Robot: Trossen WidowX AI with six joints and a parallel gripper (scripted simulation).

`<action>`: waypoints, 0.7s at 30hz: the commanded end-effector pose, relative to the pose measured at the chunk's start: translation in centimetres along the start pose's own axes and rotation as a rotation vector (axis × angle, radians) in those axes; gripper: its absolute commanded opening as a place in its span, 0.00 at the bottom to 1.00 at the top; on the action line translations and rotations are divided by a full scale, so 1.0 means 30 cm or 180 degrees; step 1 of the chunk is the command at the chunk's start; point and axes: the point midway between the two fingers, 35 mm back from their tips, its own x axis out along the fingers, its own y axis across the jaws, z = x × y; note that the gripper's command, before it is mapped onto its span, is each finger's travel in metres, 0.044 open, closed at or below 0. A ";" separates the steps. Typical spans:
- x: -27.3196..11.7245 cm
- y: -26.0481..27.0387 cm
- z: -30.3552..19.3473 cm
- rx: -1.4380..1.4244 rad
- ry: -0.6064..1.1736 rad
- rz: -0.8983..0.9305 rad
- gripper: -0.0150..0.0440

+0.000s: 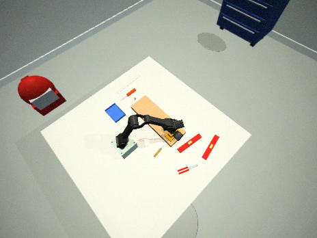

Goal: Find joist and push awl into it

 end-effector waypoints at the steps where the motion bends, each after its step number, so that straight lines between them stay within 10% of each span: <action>1: 0.004 0.008 -0.002 0.0013 0.0001 -0.0011 0.25; 21: 0.005 0.110 -0.001 0.0016 0.0001 -0.0002 0.25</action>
